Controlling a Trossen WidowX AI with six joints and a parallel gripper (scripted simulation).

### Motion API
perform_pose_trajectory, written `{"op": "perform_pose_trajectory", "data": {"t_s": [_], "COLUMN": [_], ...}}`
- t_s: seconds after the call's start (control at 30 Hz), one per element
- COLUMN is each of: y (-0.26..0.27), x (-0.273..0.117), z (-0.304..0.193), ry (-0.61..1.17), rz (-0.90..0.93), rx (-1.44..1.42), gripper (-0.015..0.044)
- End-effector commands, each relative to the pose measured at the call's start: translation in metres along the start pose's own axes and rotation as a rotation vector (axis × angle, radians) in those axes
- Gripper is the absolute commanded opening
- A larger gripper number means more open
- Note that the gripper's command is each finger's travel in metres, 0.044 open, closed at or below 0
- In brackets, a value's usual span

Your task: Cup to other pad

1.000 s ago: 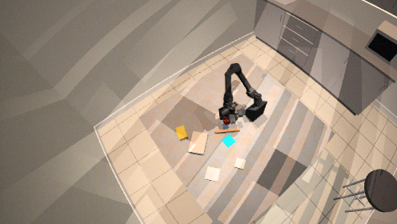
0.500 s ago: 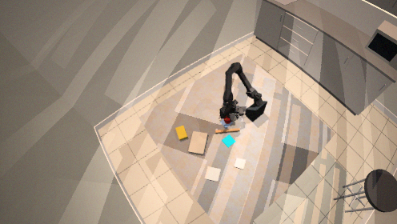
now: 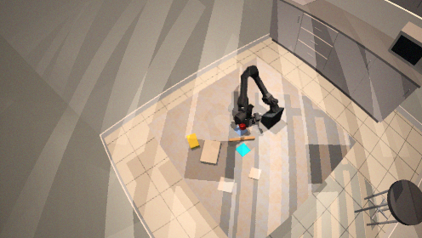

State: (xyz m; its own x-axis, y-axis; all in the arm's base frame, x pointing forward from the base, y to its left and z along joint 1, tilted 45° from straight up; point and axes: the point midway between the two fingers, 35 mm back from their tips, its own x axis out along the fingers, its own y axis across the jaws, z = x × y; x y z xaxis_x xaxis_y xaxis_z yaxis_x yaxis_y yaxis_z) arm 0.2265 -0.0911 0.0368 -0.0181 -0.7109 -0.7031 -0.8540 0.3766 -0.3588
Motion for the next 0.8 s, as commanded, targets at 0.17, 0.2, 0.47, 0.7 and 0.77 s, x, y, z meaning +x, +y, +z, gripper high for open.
{"op": "perform_pose_trajectory", "data": {"t_s": [0.17, 0.2, 0.47, 0.7, 0.77], "y": [0.0, 0.0, 0.0, -0.001, -0.002], "x": [0.0, 0.0, 0.0, 0.0, -0.001], "z": [0.0, 0.0, 0.0, 0.007, 0.01], "ry": [0.0, 0.0, 0.0, -0.001, -0.002], "rz": [0.0, 0.0, 0.0, -0.001, -0.002], "rx": [0.0, 0.0, 0.0, 0.002, 0.002], "gripper": [0.0, 0.0, 0.0, 0.0, 0.0]}}
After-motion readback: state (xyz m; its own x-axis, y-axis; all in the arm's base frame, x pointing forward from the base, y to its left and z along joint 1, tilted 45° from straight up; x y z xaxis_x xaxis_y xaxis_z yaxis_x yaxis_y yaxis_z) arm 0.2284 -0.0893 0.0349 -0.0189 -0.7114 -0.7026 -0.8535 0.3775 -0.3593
